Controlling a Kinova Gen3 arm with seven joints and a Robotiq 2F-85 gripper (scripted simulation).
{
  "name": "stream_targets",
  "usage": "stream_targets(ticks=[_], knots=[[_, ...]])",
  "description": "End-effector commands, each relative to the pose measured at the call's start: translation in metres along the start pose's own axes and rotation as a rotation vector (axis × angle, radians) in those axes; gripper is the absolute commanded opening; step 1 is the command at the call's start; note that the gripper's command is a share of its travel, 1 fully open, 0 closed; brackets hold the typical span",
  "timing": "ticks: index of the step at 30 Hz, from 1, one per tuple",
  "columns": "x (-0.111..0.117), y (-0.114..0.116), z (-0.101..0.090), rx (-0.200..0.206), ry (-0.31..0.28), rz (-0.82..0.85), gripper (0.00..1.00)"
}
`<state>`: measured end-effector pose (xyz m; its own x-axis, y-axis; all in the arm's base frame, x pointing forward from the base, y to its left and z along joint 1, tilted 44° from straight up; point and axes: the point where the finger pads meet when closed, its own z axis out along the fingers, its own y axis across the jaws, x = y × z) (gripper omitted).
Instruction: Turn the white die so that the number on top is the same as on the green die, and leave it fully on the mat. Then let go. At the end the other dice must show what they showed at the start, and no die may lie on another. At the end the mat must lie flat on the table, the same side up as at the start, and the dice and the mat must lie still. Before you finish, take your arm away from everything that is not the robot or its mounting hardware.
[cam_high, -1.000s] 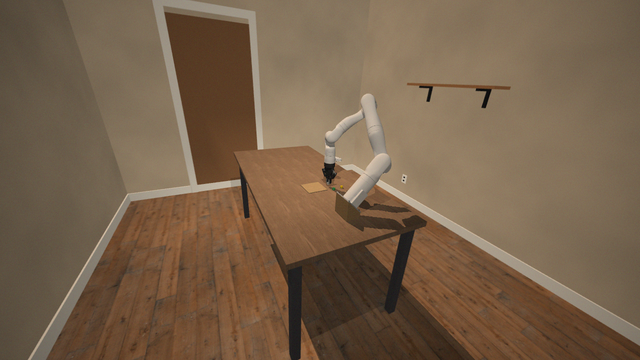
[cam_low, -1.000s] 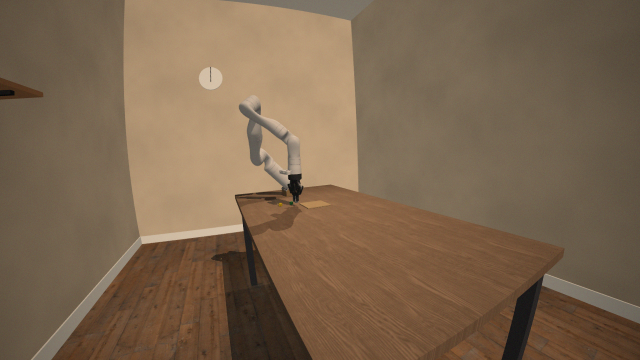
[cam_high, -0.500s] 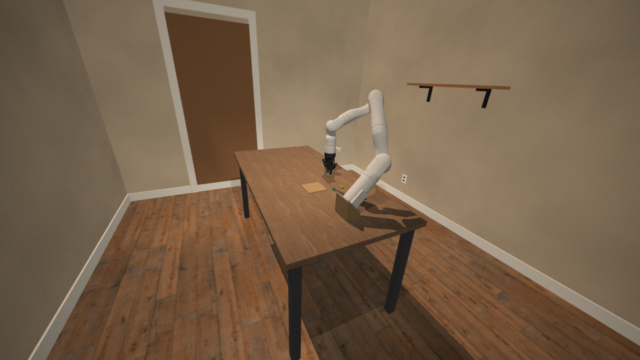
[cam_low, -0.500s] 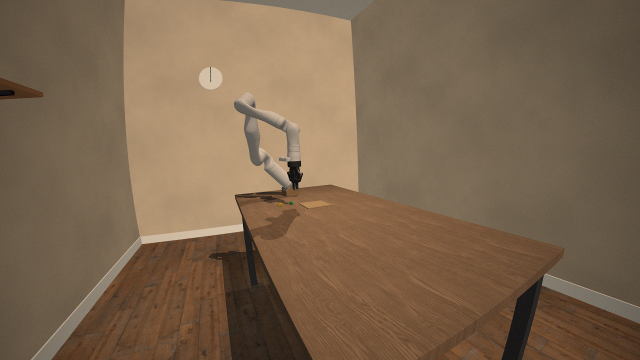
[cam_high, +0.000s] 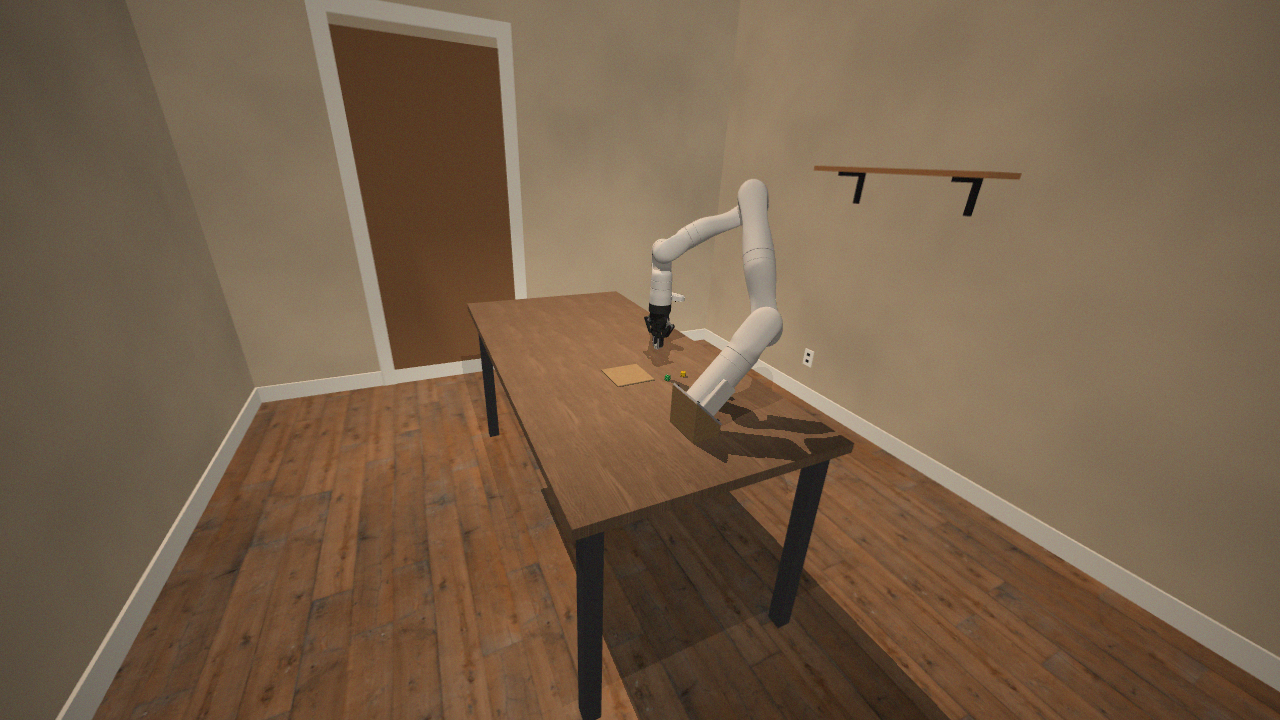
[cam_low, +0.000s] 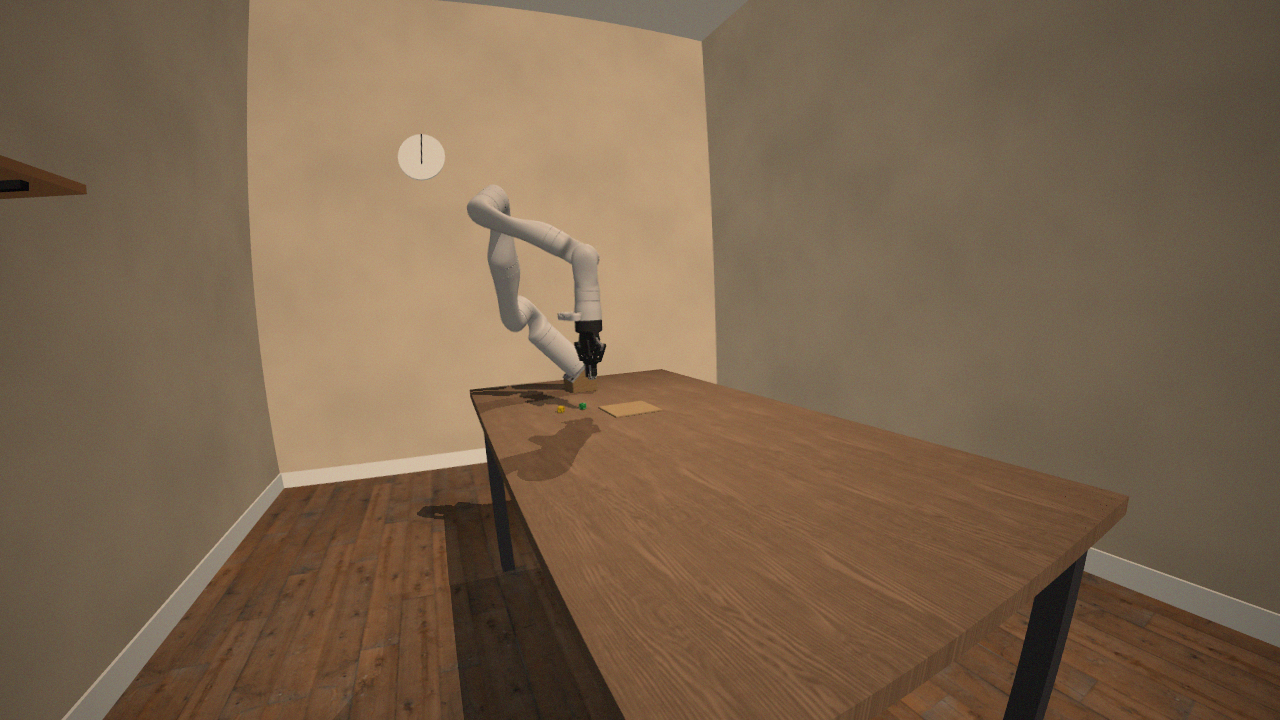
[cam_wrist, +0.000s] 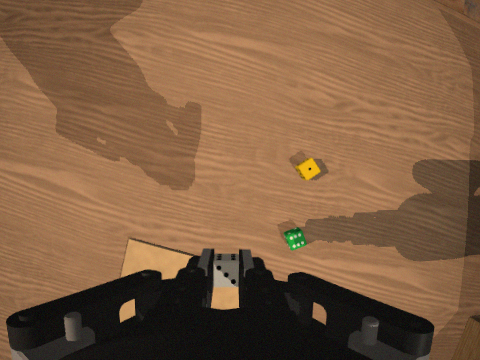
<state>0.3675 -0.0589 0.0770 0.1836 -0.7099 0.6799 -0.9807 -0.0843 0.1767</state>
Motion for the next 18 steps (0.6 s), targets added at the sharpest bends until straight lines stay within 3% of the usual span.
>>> stream_targets(ticks=[1,18], knots=[[-0.002,-0.001,-0.003,0.003,-0.002,-0.015,0.11],[-0.02,-0.014,-0.002,0.003,0.007,-0.326,0.11]])
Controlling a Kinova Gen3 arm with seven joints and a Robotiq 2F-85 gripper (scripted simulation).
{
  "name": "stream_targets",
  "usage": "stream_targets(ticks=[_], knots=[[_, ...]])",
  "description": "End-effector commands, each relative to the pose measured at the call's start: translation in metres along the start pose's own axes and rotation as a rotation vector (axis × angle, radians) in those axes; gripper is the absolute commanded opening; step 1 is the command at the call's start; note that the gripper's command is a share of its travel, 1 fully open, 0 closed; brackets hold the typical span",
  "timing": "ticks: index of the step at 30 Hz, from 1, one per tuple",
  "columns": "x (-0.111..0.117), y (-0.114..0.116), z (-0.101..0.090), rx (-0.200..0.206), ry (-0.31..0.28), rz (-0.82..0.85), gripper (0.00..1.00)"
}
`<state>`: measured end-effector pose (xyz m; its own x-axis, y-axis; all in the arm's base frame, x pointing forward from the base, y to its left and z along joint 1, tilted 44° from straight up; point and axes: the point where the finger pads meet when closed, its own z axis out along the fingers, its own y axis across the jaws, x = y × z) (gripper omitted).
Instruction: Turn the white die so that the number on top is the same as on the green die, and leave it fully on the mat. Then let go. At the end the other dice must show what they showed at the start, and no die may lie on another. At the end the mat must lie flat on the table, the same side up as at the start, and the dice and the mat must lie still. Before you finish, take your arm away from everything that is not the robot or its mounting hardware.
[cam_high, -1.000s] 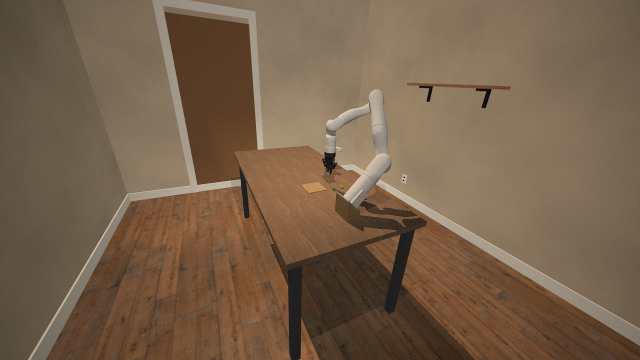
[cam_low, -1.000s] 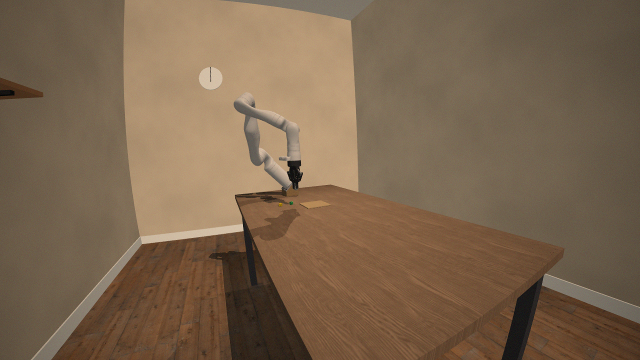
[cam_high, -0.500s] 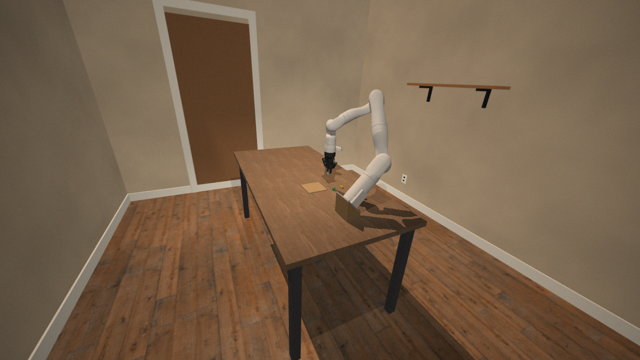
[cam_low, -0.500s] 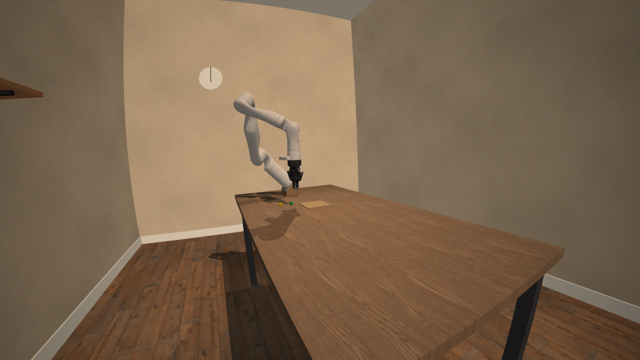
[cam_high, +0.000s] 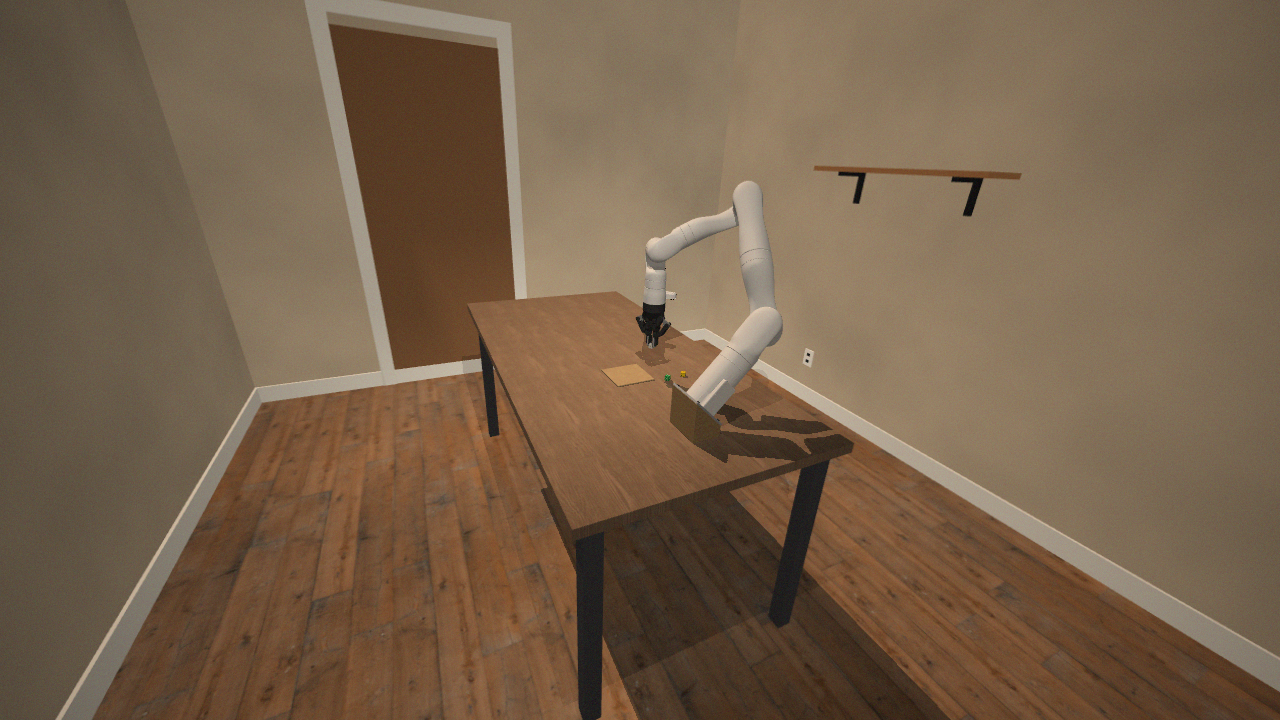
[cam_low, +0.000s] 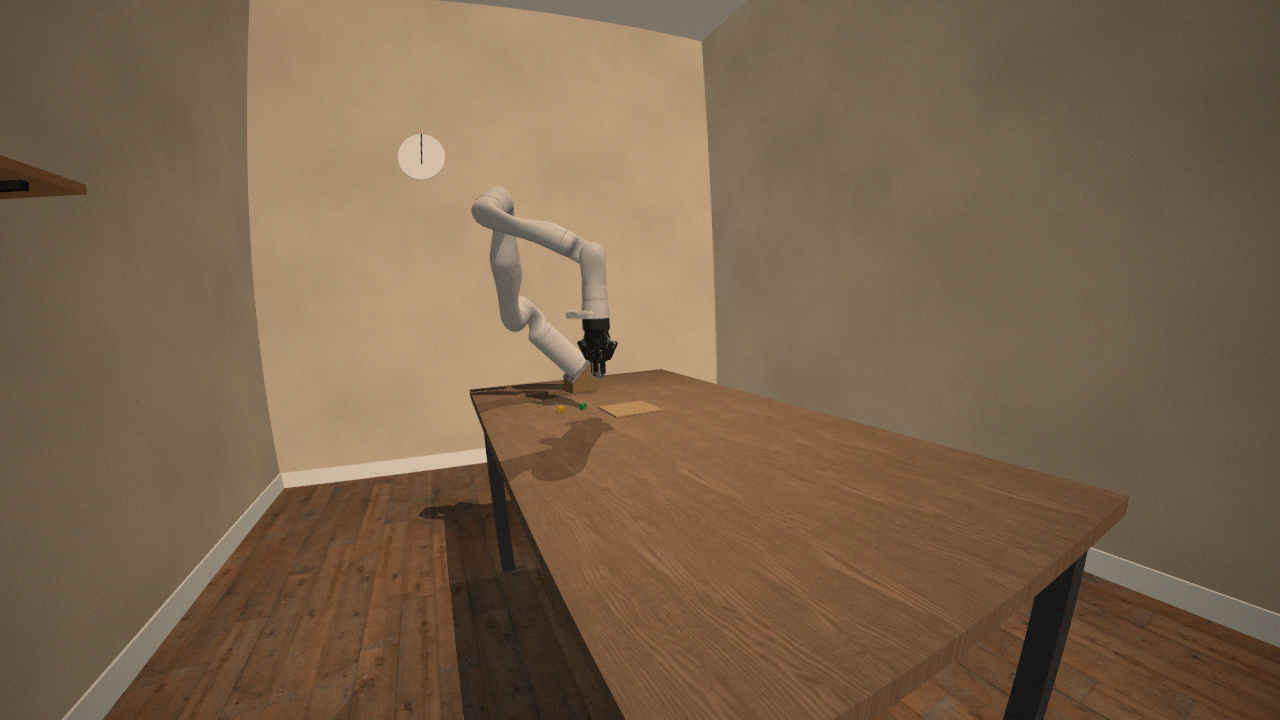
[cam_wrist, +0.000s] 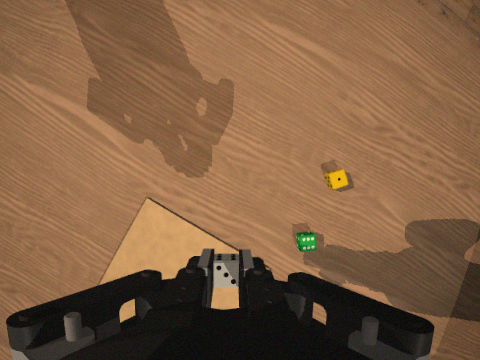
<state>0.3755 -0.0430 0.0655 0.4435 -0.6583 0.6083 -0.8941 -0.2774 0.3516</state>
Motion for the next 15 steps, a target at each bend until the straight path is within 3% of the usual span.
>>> stream_targets(ticks=[1,15], knots=[[-0.003,-0.006,0.001,-0.003,0.005,-0.087,0.11],[-0.033,-0.034,0.003,-0.004,0.007,-0.627,0.11]])
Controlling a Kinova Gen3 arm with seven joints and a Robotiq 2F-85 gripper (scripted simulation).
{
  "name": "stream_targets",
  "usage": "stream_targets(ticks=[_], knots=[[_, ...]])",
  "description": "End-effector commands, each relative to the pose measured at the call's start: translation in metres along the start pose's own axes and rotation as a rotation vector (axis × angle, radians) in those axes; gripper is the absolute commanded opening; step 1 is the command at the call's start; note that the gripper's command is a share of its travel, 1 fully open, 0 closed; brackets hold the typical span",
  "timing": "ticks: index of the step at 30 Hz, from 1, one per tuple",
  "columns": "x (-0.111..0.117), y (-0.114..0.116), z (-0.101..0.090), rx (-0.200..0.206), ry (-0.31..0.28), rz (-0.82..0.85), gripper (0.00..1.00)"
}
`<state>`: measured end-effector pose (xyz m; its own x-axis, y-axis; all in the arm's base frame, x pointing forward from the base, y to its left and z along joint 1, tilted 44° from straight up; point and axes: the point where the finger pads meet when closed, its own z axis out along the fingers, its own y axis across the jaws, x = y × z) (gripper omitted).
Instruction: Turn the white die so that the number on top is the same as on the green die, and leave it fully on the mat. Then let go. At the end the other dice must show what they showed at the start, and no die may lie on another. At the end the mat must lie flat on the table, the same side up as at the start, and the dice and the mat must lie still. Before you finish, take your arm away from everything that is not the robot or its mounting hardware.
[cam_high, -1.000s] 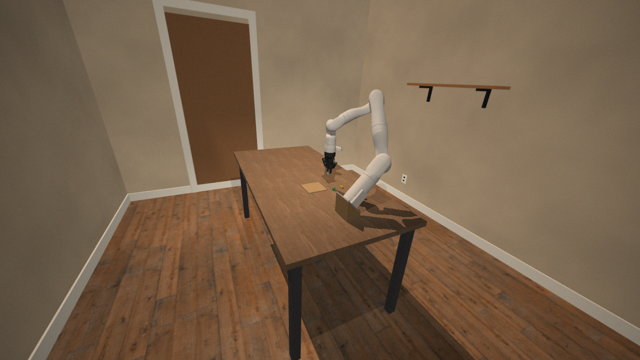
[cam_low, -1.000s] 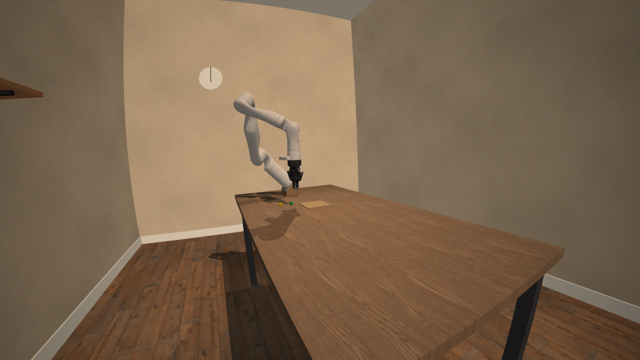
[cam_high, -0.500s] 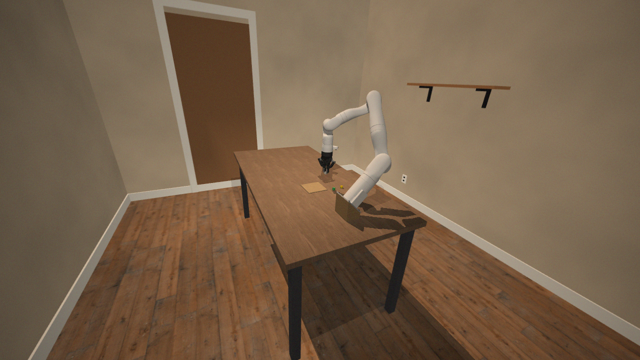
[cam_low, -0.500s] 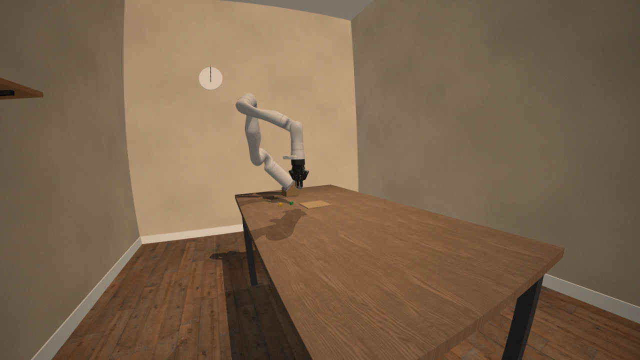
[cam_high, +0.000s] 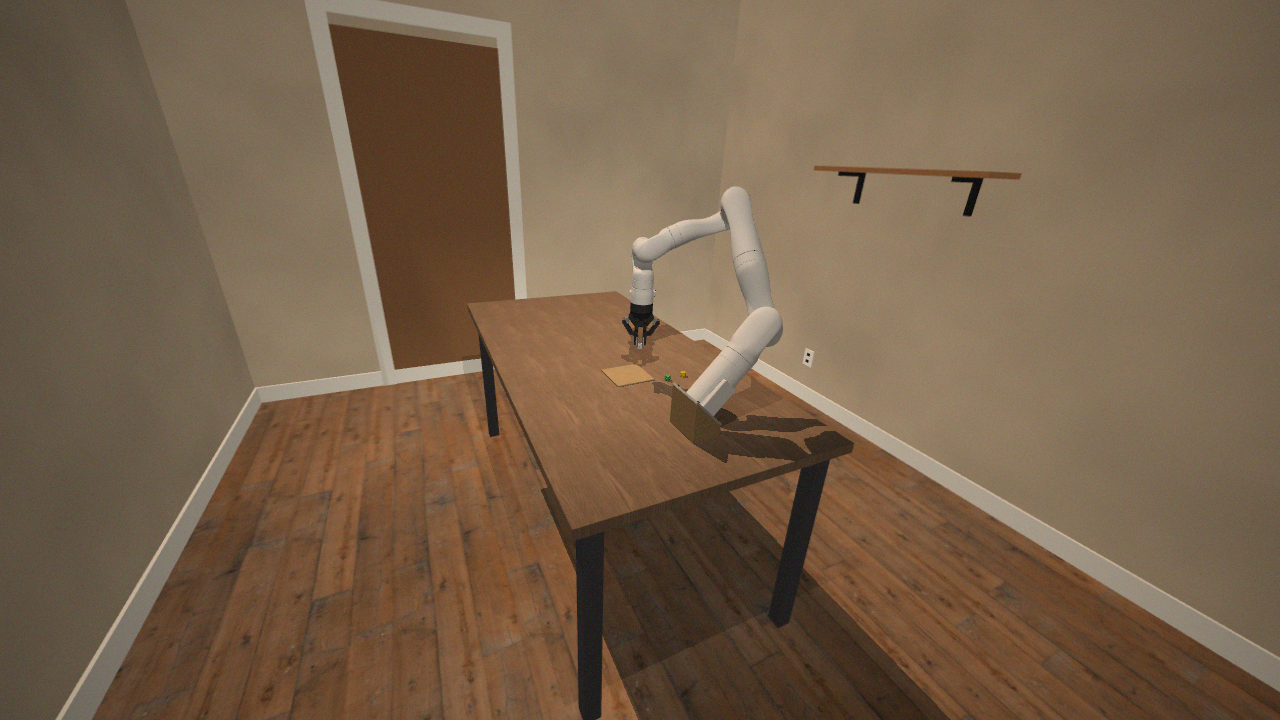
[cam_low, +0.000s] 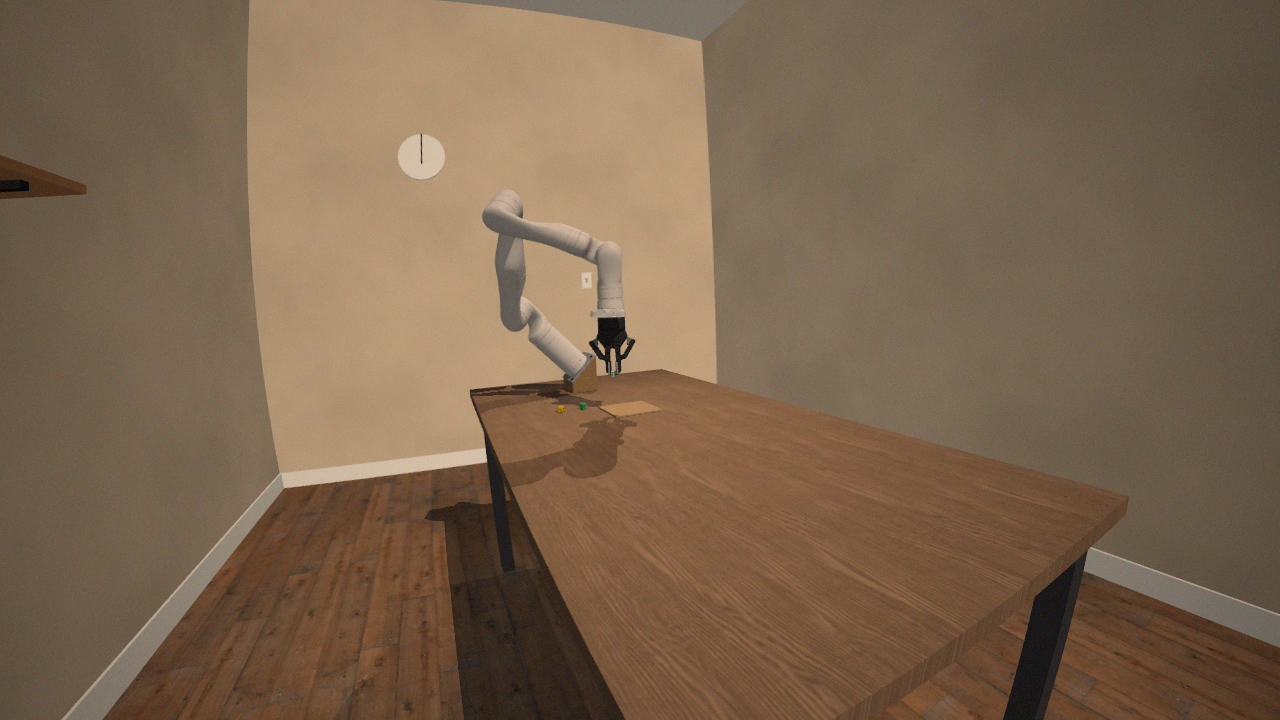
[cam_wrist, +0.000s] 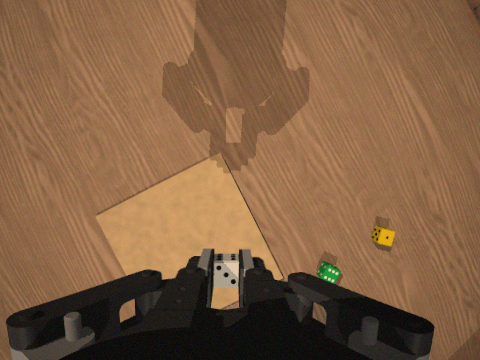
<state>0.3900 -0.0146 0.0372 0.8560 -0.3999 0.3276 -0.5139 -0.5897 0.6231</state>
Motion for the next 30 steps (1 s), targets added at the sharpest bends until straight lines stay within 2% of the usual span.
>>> stream_targets(ticks=[1,8,15,30], knots=[[-0.001,-0.005,0.003,-0.007,-0.002,-0.057,0.11],[-0.007,-0.024,0.004,-0.003,-0.006,-0.312,0.11],[-0.011,-0.036,0.005,0.001,-0.01,-0.479,0.11],[-0.014,-0.042,0.005,0.003,-0.012,-0.554,0.11]])
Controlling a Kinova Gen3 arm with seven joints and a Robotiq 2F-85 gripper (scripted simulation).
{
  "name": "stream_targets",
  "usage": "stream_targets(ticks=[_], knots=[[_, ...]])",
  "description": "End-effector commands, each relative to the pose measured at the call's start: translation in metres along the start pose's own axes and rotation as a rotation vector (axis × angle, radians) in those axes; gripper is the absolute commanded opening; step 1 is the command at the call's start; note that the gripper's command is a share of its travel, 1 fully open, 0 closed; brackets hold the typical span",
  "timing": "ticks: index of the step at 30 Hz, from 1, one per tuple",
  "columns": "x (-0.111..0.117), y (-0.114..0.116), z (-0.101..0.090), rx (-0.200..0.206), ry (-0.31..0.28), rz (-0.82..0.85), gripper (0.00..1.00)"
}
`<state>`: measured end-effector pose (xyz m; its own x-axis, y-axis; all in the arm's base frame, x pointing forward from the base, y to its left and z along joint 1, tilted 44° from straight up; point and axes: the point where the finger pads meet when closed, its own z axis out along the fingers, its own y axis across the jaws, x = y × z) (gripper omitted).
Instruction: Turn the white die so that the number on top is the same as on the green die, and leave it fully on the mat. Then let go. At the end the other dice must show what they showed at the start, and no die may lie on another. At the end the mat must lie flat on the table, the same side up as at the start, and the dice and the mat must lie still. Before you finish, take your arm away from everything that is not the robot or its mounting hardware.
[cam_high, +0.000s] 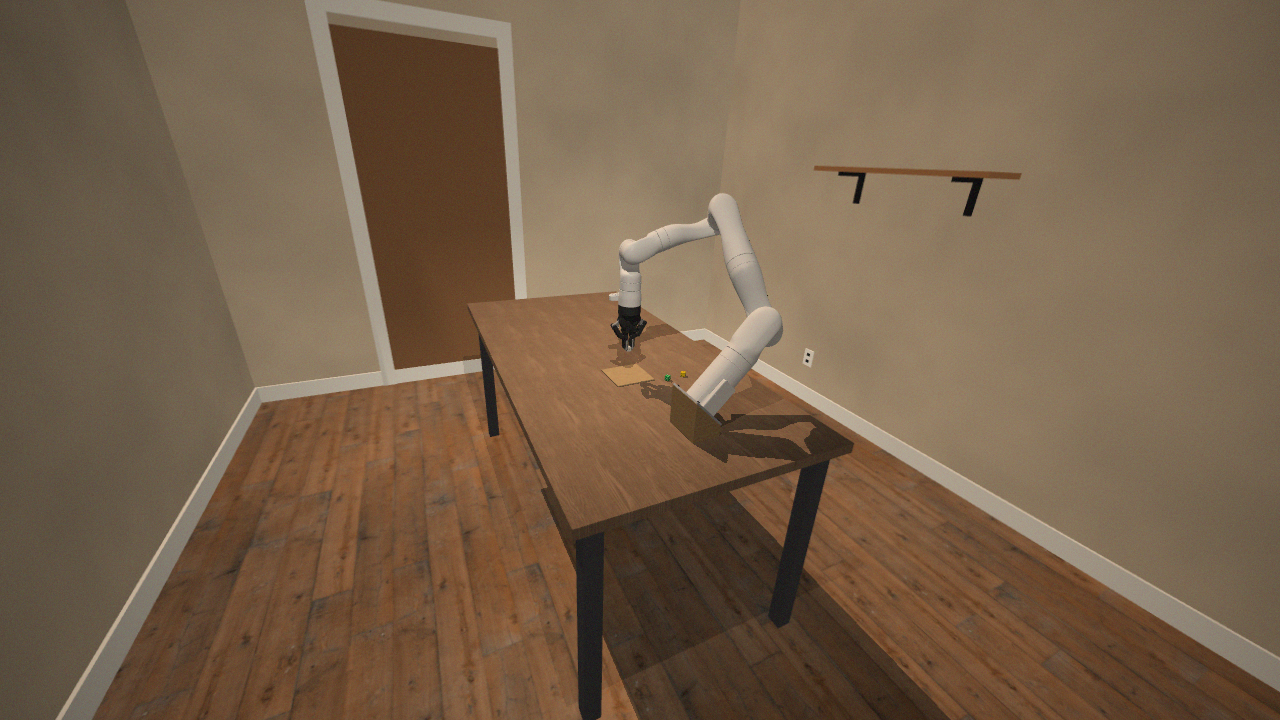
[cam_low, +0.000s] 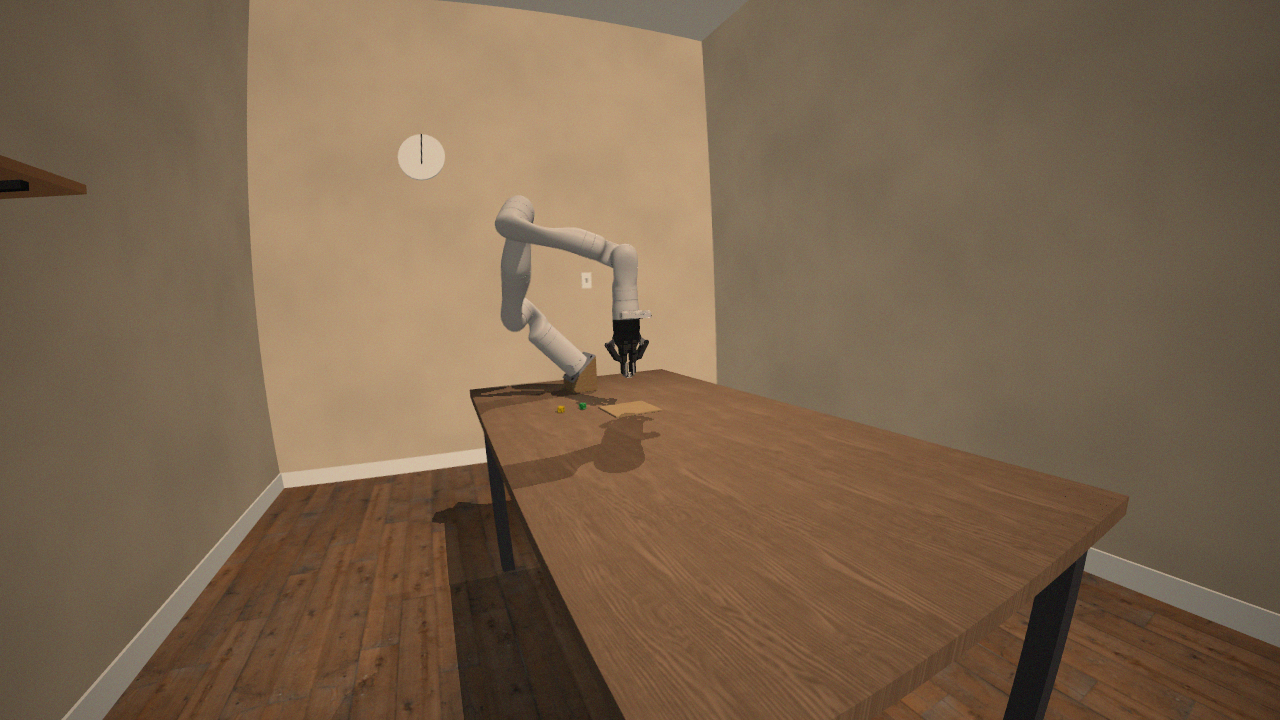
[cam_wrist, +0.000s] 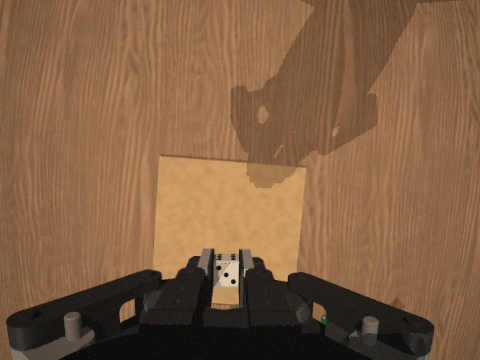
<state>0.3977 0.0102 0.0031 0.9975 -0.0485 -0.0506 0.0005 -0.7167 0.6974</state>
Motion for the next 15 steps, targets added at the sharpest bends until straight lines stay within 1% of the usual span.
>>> stream_targets(ticks=[1,9,15], knots=[[0.0017,-0.0012,-0.0014,-0.001,0.004,-0.012,0.11],[0.0017,-0.0011,-0.0013,-0.002,0.013,-0.012,0.11],[0.0018,-0.0008,-0.0009,-0.004,0.049,-0.011,0.11]])
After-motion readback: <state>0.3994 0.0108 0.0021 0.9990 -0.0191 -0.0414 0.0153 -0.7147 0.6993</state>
